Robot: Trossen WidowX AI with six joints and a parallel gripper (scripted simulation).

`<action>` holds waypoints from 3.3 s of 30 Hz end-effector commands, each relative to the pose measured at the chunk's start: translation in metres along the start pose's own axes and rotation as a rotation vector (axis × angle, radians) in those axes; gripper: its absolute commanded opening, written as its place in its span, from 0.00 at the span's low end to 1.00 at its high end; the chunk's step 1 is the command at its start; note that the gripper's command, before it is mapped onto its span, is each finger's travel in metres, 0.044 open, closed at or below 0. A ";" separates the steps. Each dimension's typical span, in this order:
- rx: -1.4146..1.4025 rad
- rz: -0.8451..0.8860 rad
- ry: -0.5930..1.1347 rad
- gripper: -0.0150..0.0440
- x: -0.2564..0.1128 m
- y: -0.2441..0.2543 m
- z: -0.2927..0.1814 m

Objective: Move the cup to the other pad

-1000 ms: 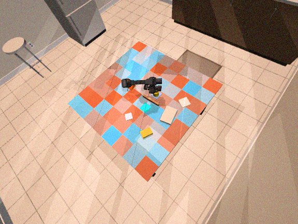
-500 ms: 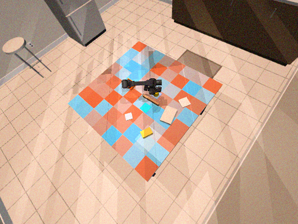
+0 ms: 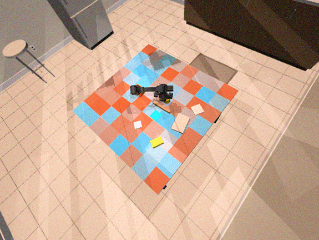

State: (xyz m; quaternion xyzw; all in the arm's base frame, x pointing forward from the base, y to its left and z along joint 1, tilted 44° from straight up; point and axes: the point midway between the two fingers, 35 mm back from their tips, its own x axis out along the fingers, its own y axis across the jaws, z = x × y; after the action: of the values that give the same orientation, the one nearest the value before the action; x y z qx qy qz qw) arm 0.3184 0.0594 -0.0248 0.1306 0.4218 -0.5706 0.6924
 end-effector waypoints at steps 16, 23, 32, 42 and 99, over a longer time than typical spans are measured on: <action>0.000 0.001 0.000 0.25 -0.005 0.001 0.000; -0.003 0.001 0.000 0.25 -0.027 0.001 0.000; -0.006 -0.001 -0.001 0.25 -0.056 0.000 -0.001; -0.015 -0.005 -0.007 0.25 -0.060 -0.003 -0.001; -0.008 -0.005 -0.007 0.25 -0.065 -0.048 0.106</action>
State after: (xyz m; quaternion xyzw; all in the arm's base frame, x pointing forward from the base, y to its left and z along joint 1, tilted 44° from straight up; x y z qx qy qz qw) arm 0.3224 0.0268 0.0931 0.1286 0.4219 -0.5714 0.6921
